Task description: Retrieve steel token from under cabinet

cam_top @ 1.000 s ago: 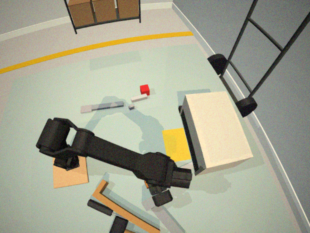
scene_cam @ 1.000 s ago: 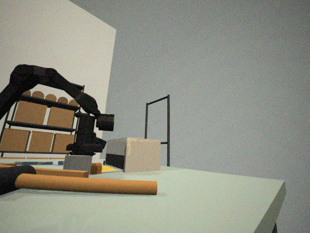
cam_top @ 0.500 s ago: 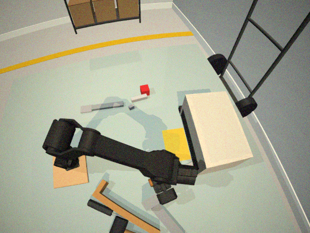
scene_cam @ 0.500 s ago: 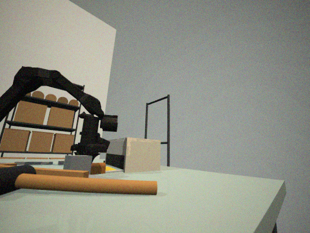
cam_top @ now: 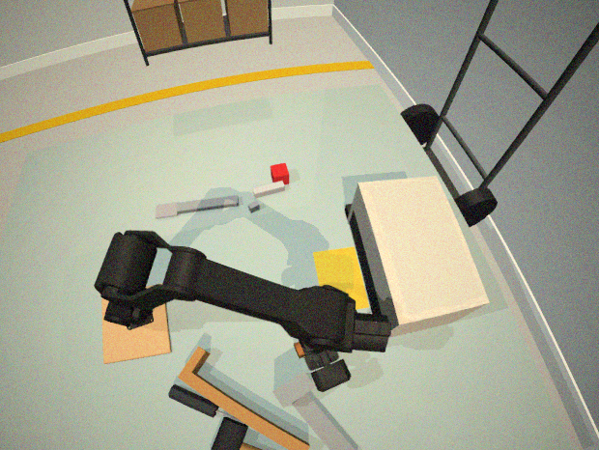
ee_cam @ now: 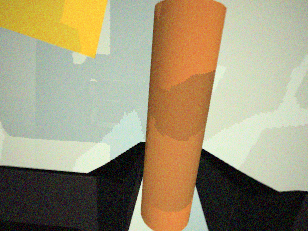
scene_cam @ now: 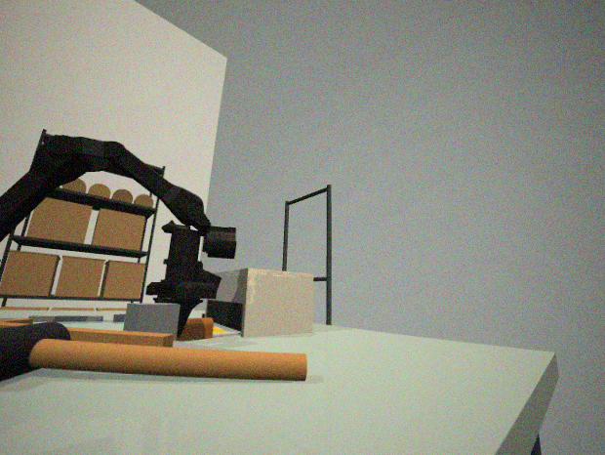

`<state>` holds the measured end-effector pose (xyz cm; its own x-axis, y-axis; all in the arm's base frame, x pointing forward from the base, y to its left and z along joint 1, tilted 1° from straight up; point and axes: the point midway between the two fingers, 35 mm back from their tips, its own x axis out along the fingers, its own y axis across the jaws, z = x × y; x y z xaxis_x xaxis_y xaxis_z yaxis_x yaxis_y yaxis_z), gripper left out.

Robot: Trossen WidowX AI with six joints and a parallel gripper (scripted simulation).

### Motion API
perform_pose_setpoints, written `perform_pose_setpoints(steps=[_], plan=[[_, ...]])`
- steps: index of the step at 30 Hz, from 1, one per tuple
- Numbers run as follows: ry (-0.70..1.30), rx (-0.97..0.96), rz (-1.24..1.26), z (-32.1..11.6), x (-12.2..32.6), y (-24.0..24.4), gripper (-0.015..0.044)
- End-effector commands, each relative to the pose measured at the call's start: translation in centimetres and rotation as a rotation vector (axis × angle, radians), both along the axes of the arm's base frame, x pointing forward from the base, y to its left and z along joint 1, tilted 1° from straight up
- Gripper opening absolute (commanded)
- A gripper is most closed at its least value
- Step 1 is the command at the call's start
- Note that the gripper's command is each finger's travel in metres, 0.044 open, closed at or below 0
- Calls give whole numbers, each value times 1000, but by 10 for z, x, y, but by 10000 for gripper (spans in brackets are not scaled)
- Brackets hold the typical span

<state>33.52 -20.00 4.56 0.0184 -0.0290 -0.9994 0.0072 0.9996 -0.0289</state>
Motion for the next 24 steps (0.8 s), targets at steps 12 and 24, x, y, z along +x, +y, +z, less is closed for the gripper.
perform_pose_setpoints(steps=[12,24], plan=[[-2,-3,-4,1,16,0,0],[-3,-3,-4,1,28,1,0]])
